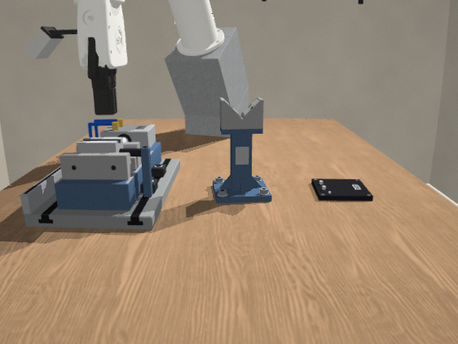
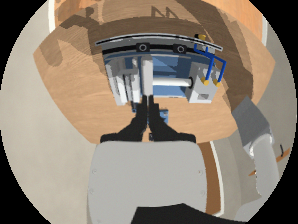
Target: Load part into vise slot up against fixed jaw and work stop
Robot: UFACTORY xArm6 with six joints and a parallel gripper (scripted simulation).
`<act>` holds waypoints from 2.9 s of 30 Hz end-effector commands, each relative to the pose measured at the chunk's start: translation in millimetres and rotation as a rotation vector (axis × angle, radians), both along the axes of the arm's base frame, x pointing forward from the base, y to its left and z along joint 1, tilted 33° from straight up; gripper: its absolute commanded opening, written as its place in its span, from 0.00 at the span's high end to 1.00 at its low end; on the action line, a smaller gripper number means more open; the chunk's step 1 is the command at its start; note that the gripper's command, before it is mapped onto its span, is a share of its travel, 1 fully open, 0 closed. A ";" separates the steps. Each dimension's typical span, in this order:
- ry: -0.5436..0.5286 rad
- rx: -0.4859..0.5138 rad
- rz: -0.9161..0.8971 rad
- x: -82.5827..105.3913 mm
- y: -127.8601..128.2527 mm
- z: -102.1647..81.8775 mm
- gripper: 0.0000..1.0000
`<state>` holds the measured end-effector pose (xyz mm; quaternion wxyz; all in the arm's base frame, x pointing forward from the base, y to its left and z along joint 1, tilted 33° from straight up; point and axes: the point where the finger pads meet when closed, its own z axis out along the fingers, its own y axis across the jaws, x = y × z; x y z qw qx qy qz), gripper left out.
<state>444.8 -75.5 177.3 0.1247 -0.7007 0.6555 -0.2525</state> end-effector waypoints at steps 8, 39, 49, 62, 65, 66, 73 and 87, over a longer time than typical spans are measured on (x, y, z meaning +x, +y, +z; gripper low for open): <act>-0.002 0.000 0.000 9.3 -3.2 -12.8 1.00; -0.002 0.000 0.000 16.8 -6.1 -25.0 1.00; -0.002 0.000 0.000 17.0 -6.1 -24.9 1.00; -0.002 0.000 0.000 17.8 -6.1 -24.4 1.00; -0.002 0.000 0.000 17.8 -6.1 -24.4 1.00; -0.002 0.000 0.000 17.8 -6.1 -24.4 1.00; -0.002 0.000 0.000 17.8 -6.1 -24.5 1.00; -0.002 0.000 0.000 18.3 -6.3 -25.3 1.00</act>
